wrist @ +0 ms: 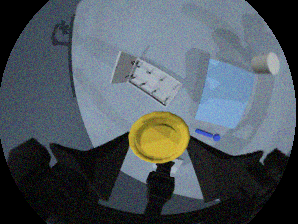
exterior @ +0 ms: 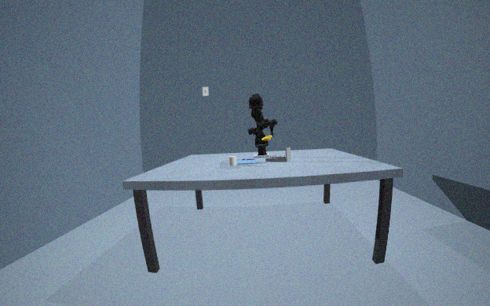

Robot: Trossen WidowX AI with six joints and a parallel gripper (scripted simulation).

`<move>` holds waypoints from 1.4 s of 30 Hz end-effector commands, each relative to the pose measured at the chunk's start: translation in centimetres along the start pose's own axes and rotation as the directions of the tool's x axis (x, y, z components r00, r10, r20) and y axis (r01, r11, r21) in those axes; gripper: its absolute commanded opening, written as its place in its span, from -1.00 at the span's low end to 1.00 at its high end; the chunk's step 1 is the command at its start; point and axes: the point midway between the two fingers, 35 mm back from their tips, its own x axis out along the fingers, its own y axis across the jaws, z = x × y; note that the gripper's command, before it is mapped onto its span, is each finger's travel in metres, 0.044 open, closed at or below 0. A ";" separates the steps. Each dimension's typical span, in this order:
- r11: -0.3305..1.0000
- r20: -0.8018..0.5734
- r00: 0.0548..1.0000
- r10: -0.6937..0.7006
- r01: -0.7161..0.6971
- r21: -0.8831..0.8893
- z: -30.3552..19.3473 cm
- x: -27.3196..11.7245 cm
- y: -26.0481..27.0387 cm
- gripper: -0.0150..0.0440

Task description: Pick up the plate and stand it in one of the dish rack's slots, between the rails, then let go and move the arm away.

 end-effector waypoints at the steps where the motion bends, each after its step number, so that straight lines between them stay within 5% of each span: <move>1: 0.996 -0.012 0.998 0.056 -0.057 -0.071 0.1 0.7 -0.1 -0.49; 25: 0.775 0.010 0.901 0.434 -0.368 -0.514 0.3 3.8 -0.4 -0.49; 42: 0.544 0.131 0.750 0.649 -0.337 -0.768 0.7 4.8 -1.0 -0.49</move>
